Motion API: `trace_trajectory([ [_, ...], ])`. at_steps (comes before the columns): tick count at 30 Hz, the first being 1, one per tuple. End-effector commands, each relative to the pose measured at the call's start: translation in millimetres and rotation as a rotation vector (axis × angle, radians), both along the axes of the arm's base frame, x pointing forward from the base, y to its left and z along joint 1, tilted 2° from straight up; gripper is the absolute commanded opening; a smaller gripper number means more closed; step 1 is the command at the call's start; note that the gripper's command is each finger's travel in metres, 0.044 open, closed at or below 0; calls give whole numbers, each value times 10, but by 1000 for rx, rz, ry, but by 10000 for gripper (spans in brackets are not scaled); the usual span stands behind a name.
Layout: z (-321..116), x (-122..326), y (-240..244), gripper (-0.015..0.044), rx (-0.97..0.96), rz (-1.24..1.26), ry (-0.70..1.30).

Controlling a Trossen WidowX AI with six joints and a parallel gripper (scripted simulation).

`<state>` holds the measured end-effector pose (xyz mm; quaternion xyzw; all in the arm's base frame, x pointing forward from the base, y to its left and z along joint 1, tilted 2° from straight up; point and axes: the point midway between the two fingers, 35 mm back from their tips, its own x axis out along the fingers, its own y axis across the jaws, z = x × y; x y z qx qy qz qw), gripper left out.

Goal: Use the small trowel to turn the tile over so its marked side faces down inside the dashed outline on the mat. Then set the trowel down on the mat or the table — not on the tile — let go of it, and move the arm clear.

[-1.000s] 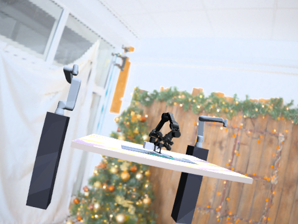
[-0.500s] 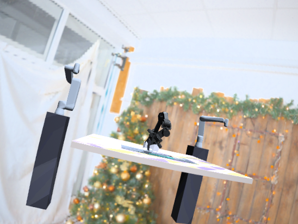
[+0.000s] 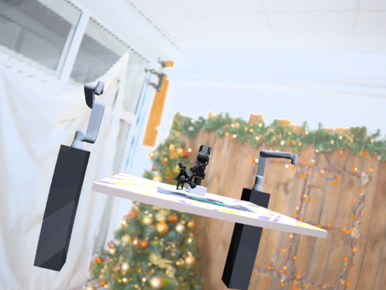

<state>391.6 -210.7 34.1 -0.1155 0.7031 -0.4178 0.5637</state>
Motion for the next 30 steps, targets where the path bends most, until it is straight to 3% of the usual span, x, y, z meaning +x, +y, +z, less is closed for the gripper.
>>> trace_trajectory([
  [1,76,-117,-214,0,-40,-83,1],
  [30,-249,-169,-321,0,-56,-132,5],
])
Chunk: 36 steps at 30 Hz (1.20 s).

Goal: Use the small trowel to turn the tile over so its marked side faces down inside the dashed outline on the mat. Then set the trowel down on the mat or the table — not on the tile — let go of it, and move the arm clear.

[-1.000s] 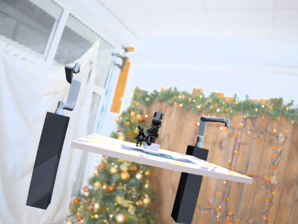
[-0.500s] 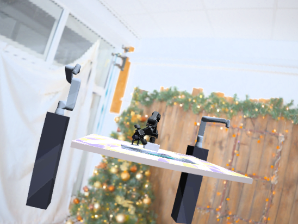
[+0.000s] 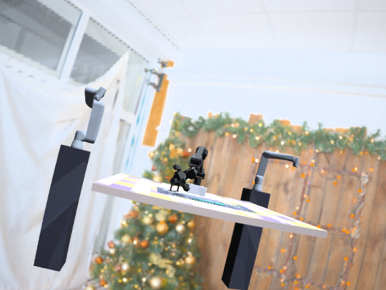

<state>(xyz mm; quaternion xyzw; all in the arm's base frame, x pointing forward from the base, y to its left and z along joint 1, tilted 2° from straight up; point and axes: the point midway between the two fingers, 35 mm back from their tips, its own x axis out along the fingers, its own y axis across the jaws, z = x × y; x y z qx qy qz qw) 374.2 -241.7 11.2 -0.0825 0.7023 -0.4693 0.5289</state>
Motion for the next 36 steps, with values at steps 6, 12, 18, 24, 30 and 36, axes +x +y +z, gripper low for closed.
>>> trace_trajectory([
  [6,-42,6,-10,79,-12,2,-2],
  [12,-42,6,-10,236,-12,2,-2],
  [18,-42,6,-10,300,-12,2,-2],
  [24,-39,9,-7,300,-12,2,-2],
  [30,81,100,108,300,-7,13,-1],
  [36,219,187,244,300,-3,26,0],
])
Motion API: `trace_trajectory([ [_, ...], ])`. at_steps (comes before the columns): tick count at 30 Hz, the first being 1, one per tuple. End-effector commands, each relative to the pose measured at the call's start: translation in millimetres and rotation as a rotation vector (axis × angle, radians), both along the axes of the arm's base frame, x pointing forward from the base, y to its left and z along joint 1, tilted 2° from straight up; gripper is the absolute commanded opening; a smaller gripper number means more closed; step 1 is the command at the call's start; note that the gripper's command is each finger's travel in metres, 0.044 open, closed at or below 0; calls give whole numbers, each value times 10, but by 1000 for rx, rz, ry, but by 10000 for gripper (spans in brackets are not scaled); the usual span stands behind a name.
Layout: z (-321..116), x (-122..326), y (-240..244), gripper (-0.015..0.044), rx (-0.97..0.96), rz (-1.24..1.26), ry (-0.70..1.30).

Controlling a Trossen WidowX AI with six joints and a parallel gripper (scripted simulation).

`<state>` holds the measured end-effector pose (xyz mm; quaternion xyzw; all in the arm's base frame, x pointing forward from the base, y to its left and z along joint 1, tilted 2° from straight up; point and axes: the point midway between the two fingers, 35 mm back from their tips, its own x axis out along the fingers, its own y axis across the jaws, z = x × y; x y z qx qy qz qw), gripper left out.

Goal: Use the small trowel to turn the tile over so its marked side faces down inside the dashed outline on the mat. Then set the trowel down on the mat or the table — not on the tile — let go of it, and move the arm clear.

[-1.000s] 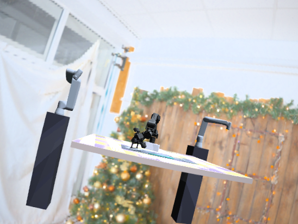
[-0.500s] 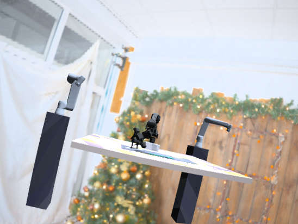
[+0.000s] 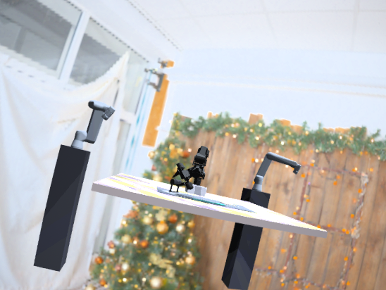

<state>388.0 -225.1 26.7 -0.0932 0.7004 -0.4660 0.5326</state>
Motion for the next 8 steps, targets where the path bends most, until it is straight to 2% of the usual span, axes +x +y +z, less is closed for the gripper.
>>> trace_trajectory([
  [1,87,62,102,300,6,6,-3],
  [8,209,106,210,300,9,15,-1],
])
